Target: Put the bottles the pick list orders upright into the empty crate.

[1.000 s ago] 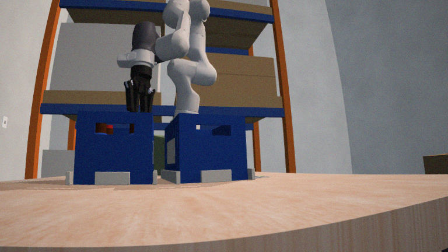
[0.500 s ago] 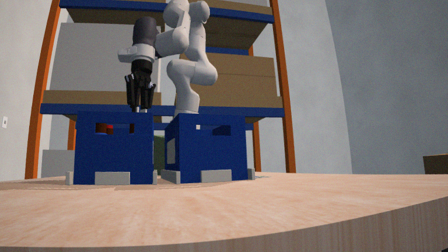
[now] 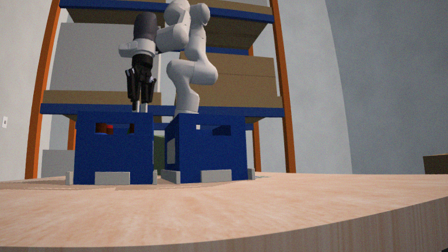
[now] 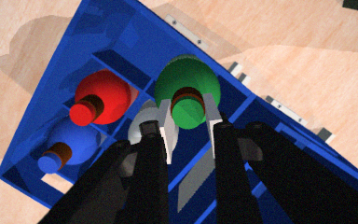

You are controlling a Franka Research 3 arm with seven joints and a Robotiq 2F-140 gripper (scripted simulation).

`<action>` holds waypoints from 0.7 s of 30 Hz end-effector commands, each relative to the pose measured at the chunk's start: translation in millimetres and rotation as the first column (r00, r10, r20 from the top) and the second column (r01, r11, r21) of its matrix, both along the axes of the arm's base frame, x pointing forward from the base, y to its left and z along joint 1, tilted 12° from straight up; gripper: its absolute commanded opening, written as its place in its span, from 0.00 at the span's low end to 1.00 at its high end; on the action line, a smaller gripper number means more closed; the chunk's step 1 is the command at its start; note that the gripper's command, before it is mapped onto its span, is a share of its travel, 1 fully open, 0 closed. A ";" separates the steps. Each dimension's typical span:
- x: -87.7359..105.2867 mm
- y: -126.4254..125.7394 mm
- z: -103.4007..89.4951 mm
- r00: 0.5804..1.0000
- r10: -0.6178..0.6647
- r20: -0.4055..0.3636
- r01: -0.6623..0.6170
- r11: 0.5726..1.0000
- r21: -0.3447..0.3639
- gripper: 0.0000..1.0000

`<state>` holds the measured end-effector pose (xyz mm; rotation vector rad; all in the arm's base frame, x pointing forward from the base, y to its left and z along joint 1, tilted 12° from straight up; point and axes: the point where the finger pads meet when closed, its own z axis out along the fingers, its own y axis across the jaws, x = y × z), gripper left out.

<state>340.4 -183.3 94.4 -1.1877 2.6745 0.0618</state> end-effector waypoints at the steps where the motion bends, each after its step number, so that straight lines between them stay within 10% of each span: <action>1: -1.3 -0.9 8.1 1.000 -0.016 -0.006 0.016 1.000 0.003 0.00; 21: -6.5 -4.6 37.4 1.000 -0.016 -0.006 0.016 1.000 0.003 0.00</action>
